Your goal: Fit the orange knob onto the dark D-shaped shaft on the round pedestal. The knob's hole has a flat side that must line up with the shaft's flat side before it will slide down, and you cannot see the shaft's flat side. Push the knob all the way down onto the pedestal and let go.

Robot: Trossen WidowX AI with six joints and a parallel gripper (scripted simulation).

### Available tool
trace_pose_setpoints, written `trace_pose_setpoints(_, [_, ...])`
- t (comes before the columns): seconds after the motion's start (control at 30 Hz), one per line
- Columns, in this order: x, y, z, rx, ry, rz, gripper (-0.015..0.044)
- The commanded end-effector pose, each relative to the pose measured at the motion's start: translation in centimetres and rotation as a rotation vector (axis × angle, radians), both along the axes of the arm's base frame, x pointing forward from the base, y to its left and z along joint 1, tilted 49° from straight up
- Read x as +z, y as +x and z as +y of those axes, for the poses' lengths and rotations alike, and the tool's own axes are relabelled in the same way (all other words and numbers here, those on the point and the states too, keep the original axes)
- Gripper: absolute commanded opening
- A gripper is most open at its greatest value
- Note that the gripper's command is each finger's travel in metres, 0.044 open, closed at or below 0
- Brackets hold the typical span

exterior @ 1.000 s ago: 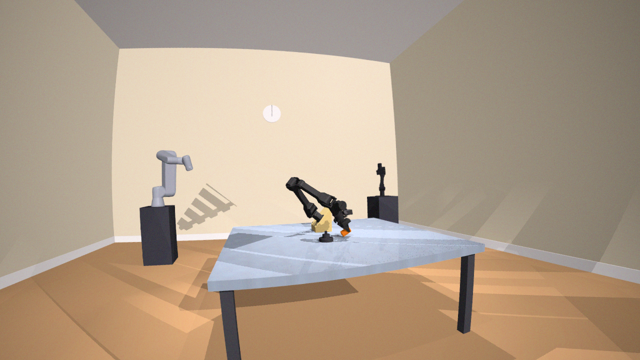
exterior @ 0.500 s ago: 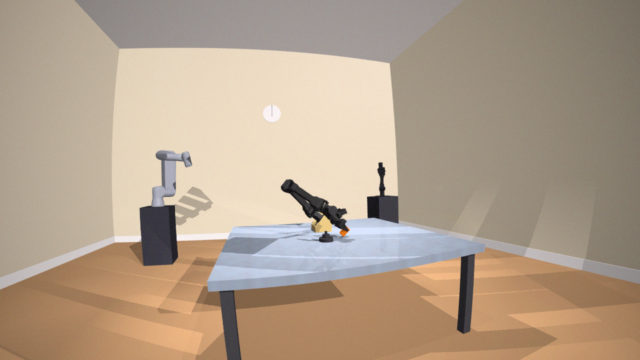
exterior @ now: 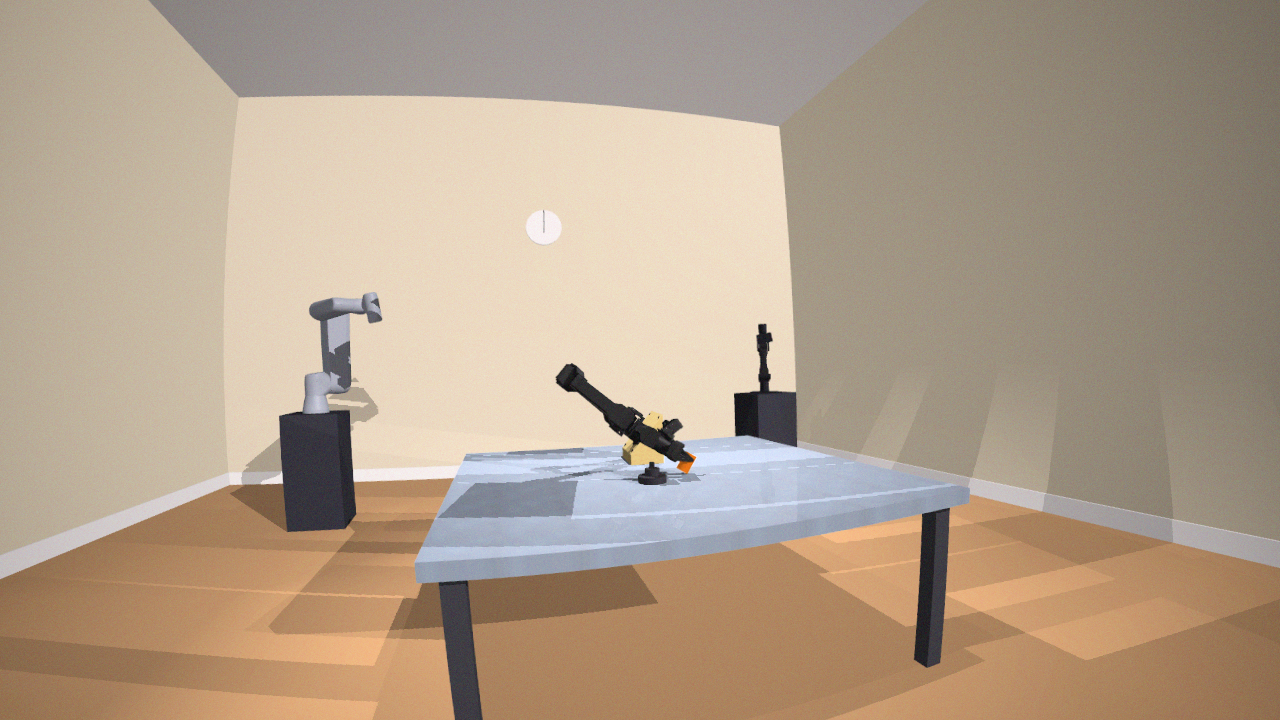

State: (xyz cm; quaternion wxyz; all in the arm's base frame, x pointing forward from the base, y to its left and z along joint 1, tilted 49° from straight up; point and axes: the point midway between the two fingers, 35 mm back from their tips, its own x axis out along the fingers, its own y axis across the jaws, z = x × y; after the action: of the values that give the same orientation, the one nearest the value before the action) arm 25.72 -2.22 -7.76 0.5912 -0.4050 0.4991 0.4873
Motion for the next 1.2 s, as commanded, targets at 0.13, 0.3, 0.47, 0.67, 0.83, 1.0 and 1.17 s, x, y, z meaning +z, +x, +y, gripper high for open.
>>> trace_pose_setpoints(0.13, [0.46,-0.22,-0.70,0.001,0.123,-0.024,0.0181])
trace_pose_setpoints(0.3, [0.60,-0.27,-0.92,0.001,0.155,-0.030,0.0181])
trace_pose_setpoints(0.47, [0.57,-0.24,-0.84,-0.002,0.145,-0.029,0.0260])
trace_pose_setpoints(0.67, [0.57,-0.24,-0.84,-0.002,0.145,-0.029,0.0260])
trace_pose_setpoints(0.83, [0.57,-0.24,-0.84,-0.002,0.145,-0.029,0.0260])
trace_pose_setpoints(1.0, [0.57,-0.24,-0.84,-0.002,0.145,-0.029,0.0260])
trace_pose_setpoints(1.17, [0.57,-0.24,-0.84,-0.002,0.145,-0.029,0.0260])
